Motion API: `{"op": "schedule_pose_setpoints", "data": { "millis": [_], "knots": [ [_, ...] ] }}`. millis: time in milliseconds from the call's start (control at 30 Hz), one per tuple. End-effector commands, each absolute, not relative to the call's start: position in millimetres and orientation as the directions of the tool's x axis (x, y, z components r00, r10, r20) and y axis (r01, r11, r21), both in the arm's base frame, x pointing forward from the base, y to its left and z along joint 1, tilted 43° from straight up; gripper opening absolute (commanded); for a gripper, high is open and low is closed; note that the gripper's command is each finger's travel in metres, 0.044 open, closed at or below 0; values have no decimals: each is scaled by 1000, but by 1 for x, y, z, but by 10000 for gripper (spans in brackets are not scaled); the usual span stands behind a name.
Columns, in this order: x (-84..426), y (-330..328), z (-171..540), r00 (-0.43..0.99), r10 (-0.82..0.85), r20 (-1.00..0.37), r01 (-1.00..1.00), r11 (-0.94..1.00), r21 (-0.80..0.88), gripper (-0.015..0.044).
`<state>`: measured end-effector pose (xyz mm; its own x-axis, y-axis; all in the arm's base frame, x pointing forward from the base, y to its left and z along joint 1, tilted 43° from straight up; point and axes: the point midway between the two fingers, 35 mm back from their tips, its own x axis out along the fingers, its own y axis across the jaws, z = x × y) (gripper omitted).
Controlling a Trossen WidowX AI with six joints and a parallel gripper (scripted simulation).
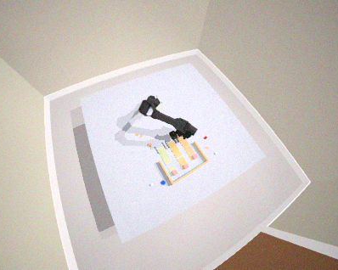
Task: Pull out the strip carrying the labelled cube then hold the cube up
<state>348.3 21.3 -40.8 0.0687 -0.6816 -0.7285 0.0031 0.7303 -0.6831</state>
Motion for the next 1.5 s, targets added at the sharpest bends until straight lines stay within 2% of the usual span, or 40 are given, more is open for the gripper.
{"op": "schedule_pose_setpoints", "data": {
  "millis": [0, 1467],
  "knots": [
    [336, 16, -44, 45, -682, -730, 4, 730, -683, 0],
    [270, 13, -46, 43, -682, -730, 1, 730, -683, 0]
  ]
}}
